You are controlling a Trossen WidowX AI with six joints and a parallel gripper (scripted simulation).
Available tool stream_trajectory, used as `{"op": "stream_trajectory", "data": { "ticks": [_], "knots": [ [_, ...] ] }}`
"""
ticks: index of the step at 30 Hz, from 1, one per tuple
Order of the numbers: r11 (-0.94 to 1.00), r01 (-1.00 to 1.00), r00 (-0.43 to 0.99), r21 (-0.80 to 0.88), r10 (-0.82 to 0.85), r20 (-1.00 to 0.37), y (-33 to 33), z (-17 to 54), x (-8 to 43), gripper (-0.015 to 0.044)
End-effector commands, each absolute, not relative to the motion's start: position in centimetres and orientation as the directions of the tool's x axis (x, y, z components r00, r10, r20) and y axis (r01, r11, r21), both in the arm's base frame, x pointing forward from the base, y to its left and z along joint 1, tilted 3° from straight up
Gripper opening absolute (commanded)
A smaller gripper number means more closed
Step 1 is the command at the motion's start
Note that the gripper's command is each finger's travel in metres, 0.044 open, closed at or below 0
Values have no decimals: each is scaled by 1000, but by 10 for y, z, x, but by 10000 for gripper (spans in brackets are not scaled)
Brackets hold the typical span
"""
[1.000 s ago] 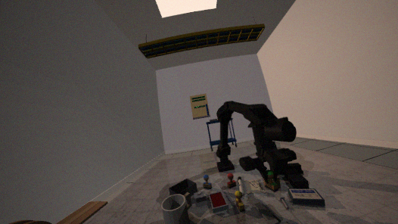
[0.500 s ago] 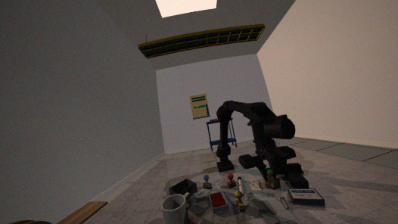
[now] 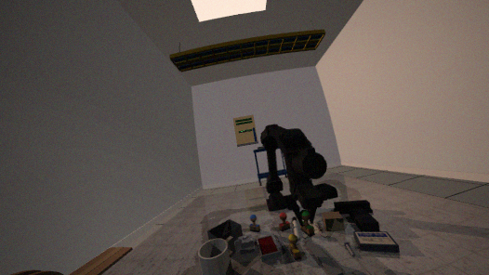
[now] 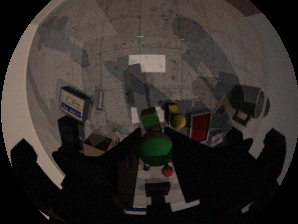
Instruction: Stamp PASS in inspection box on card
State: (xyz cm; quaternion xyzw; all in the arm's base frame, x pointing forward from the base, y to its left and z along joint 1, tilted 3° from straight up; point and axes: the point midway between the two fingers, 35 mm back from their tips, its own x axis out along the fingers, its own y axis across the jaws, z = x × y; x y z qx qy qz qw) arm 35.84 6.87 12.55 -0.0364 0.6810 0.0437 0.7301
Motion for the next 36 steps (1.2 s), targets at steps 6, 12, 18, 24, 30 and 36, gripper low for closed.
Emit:
{"op": "stream_trajectory", "data": {
  "ticks": [6,12,18,24,30,36],
  "knots": [
    [993,-115,73,8,16,-997,14,127,349,0],
    [993,-115,72,5,13,-997,-20,126,338,0],
    [993,-115,72,3,11,-997,-52,125,324,0],
    [993,-115,72,2,10,-997,-59,124,320,0],
    [993,-114,72,2,10,-997,-59,120,321,0],
    [993,-114,72,2,11,-997,-59,117,321,0]
  ]
}}
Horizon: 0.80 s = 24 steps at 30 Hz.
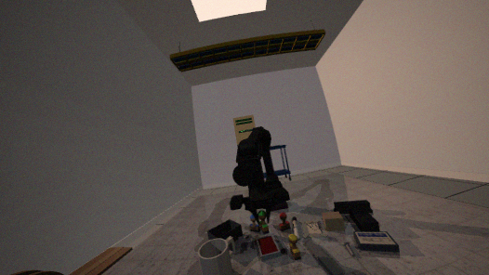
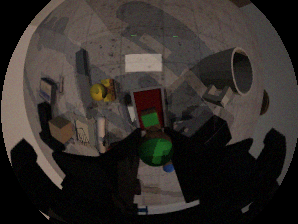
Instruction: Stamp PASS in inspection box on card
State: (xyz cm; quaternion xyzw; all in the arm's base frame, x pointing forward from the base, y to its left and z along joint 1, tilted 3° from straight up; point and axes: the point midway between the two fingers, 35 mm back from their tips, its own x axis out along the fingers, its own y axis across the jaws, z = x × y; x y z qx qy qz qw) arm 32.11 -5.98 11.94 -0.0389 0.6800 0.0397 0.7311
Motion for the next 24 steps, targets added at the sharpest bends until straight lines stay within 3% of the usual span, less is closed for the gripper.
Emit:
{"op": "stream_trajectory", "data": {
  "ticks": [1,24],
  "knots": [
    [993,-114,72,2,11,-997,-59,116,322,0],
    [994,-113,72,3,11,-997,-60,101,323,0]
  ]
}}
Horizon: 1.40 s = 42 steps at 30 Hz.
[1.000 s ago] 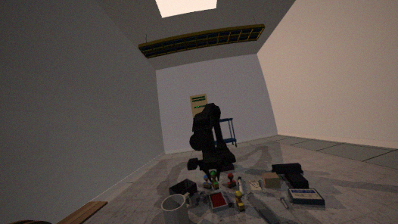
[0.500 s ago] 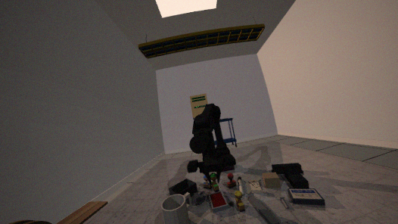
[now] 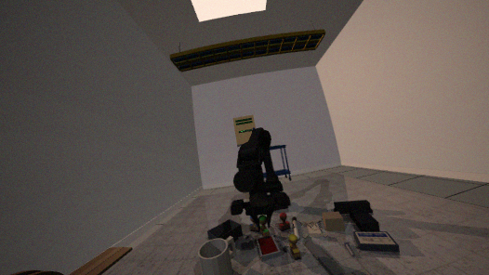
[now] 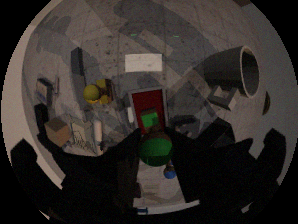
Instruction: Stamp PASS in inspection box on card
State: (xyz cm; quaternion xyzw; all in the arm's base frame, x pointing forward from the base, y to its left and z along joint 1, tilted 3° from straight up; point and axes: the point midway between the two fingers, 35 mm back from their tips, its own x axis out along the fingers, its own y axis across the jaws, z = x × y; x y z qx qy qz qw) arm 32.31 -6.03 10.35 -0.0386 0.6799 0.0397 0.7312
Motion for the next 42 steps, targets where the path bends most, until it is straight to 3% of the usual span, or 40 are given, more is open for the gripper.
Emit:
{"op": "stream_trajectory", "data": {
  "ticks": [1,42],
  "knots": [
    [994,-113,72,3,11,-997,-60,100,323,0],
    [994,-112,72,4,12,-997,-60,73,324,0]
  ]
}}
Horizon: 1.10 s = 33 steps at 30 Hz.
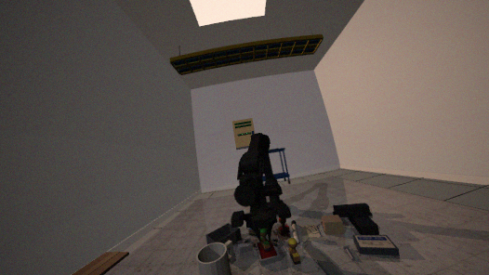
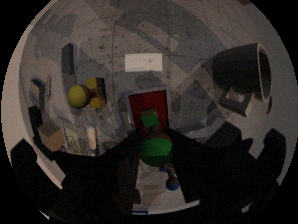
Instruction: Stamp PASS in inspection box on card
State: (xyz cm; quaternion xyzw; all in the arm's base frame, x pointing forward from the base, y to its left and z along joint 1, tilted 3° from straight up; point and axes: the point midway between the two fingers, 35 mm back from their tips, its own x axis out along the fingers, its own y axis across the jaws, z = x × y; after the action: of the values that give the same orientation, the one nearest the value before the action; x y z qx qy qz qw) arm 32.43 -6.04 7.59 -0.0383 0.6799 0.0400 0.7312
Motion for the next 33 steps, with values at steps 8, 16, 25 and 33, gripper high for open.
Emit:
{"op": "stream_trajectory", "data": {
  "ticks": [8,16,25,33],
  "knots": [
    [994,-112,72,4,12,-997,-60,71,324,0],
    [994,-111,72,4,12,-997,-60,69,324,0],
    [994,-111,72,4,12,-997,-60,68,325,0],
    [994,-111,72,4,12,-997,-60,67,325,0]
  ]
}}
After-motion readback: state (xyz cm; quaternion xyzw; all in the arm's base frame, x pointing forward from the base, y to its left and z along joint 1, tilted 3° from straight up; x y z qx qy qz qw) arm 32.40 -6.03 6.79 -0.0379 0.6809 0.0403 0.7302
